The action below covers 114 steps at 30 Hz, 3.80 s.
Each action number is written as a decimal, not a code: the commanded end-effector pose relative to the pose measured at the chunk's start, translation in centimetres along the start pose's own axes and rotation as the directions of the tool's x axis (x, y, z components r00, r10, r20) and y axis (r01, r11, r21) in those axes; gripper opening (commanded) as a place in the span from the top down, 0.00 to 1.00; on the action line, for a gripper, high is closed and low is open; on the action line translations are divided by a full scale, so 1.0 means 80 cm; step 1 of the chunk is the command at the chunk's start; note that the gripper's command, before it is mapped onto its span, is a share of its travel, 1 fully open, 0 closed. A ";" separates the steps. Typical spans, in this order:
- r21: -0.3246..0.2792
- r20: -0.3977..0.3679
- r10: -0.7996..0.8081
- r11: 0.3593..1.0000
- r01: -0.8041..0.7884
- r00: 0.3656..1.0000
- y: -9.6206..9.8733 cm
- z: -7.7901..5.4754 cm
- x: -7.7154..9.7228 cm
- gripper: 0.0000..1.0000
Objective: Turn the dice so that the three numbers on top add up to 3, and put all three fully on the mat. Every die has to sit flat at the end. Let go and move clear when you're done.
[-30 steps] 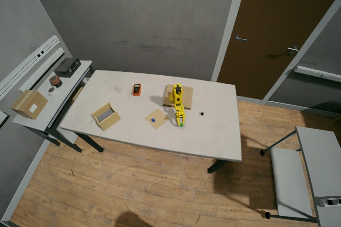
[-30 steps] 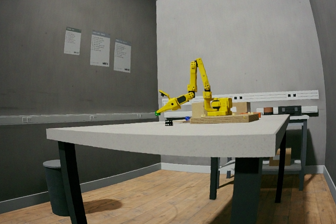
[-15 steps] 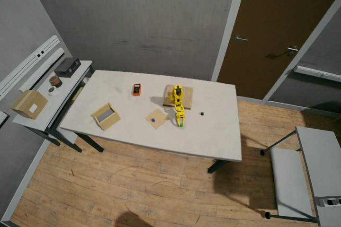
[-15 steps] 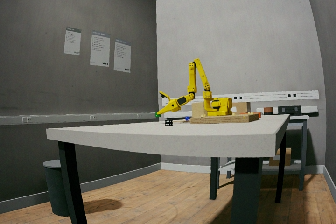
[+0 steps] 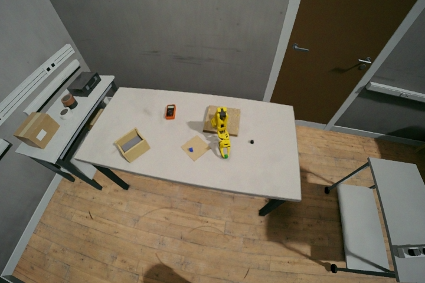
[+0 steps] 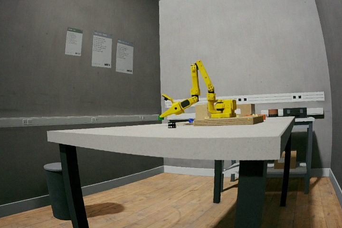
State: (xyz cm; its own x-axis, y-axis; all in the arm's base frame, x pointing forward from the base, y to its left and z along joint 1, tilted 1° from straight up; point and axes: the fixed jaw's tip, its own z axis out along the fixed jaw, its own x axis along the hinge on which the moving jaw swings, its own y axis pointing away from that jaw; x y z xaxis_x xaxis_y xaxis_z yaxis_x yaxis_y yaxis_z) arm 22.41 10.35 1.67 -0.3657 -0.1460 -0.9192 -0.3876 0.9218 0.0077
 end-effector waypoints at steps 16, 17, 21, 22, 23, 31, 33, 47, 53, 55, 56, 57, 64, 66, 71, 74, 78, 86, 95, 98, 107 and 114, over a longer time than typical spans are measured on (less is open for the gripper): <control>-0.002 0.013 -0.009 1.000 0.009 1.000 0.001 0.004 0.006 1.00; -0.002 0.013 -0.009 1.000 0.009 1.000 0.001 0.005 0.007 1.00; -0.002 0.013 -0.009 1.000 0.009 1.000 0.001 0.005 0.008 1.00; -0.002 0.013 -0.009 1.000 0.009 1.000 0.001 0.005 0.008 1.00; -0.002 0.013 -0.009 1.000 0.009 1.000 0.001 0.005 0.008 1.00; -0.002 0.013 -0.009 1.000 0.009 1.000 0.001 0.007 0.011 1.00; -0.002 0.013 -0.009 1.000 0.009 1.000 0.001 0.007 0.013 1.00; -0.002 0.013 -0.009 1.000 0.009 1.000 0.001 0.009 0.017 1.00; -0.002 0.013 -0.009 1.000 0.009 1.000 0.001 0.011 0.021 1.00; -0.002 0.013 -0.009 1.000 0.009 1.000 0.001 0.011 0.022 1.00; -0.002 0.013 -0.009 1.000 0.009 1.000 0.001 0.011 0.022 1.00; -0.002 0.013 -0.009 1.000 0.009 1.000 0.001 0.011 0.022 1.00; -0.003 0.013 -0.009 1.000 0.009 1.000 0.001 0.012 0.023 1.00; -0.003 0.013 -0.009 1.000 0.009 1.000 0.001 0.012 0.025 1.00; -0.003 0.013 -0.009 1.000 0.009 1.000 0.001 0.013 0.027 1.00; -0.003 0.013 -0.009 1.000 0.009 1.000 0.001 0.013 0.027 1.00; -0.003 0.013 -0.009 1.000 0.009 1.000 0.001 0.013 0.027 1.00; -0.003 0.013 -0.009 1.000 0.009 1.000 0.001 0.014 0.028 1.00; -0.003 0.013 -0.009 1.000 0.009 1.000 0.001 0.014 0.028 0.99; -0.003 0.013 -0.009 1.000 0.009 1.000 0.001 0.014 0.028 0.97; -0.003 0.013 -0.009 1.000 0.009 1.000 0.001 0.014 0.028 0.89; -0.003 0.013 -0.009 1.000 0.009 1.000 0.001 0.014 0.028 0.89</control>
State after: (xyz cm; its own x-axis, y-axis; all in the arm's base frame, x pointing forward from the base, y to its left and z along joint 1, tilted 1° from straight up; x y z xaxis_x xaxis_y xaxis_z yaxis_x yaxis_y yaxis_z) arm 22.51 10.39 -0.76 -0.3583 -0.1429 -0.9226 -0.3876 0.9218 0.0078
